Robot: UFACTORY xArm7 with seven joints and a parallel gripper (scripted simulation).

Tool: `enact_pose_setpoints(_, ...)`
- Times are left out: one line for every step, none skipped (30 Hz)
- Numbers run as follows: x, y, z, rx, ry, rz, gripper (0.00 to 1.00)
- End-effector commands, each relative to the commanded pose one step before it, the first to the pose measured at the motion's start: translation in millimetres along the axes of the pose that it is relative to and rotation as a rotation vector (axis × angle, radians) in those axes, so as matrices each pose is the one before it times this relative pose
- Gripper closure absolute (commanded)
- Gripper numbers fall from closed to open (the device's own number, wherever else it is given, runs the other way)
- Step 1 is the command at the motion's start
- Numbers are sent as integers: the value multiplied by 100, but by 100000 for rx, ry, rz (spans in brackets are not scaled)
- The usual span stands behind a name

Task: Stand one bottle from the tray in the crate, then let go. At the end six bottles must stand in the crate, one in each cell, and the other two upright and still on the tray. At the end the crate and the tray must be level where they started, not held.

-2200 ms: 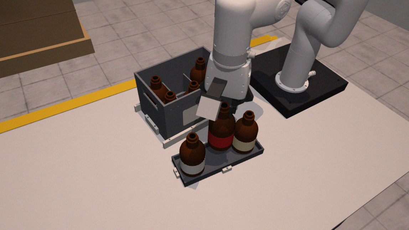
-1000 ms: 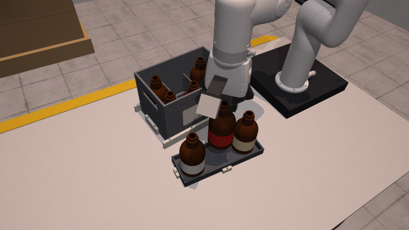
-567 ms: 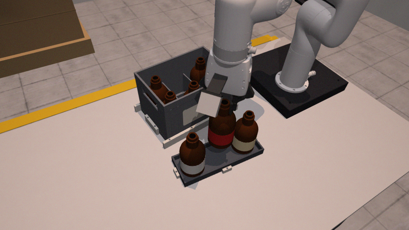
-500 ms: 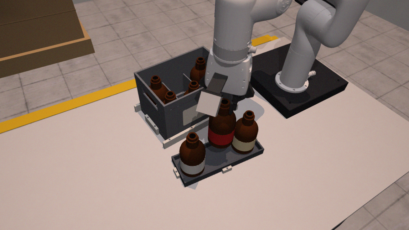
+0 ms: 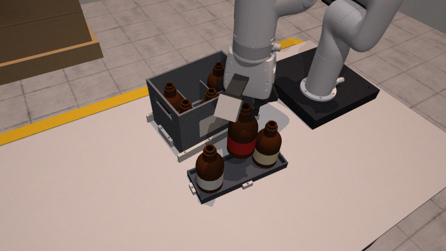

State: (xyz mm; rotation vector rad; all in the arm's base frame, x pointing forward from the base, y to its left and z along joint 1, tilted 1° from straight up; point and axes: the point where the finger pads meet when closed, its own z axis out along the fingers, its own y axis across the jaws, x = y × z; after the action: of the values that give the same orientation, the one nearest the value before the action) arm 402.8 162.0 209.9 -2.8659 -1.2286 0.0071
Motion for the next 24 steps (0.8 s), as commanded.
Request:
enact_pose_setpoints(107,57,-756,-243,411,3,100)
enact_pose_setpoints(0,0,-114,0,0,0,100)
enact_pose_setpoints(0,0,-111,0,0,0,100)
enact_pose_setpoints(0,0,-107,0,0,0,100)
enact_pose_setpoints(-1,0,-103,0,0,0,100)
enact_pose_setpoints(0,0,-99,0,0,0,100)
enact_pose_setpoints(0,0,-94,0,0,0,100)
enact_pose_setpoints(0,0,0,0,0,0,100)
enact_pose_setpoints(0,0,0,0,0,0,100)
enact_pose_setpoints(0,0,-88,0,0,0,100)
enact_pose_setpoints(0,0,-83,0,0,0,100)
enact_pose_setpoints(0,0,-77,0,0,0,100)
enact_pose_setpoints(0,0,-71,0,0,0,100)
enact_pose_setpoints(0,0,-65,0,0,0,100)
enact_pose_setpoints(0,0,-59,0,0,0,100)
enact_pose_setpoints(0,0,-53,0,0,0,100)
enact_pose_setpoints(0,0,-46,0,0,0,100)
enact_pose_setpoints(0,0,-40,0,0,0,100)
enact_pose_setpoints(0,0,-34,0,0,0,100)
enact_pose_setpoints(0,0,-29,0,0,0,100)
enact_pose_setpoints(0,0,-23,0,0,0,100)
enact_pose_setpoints(0,0,-18,0,0,0,100)
enact_pose_setpoints(0,0,-13,0,0,0,100)
enact_pose_setpoints(0,0,-9,0,0,0,100)
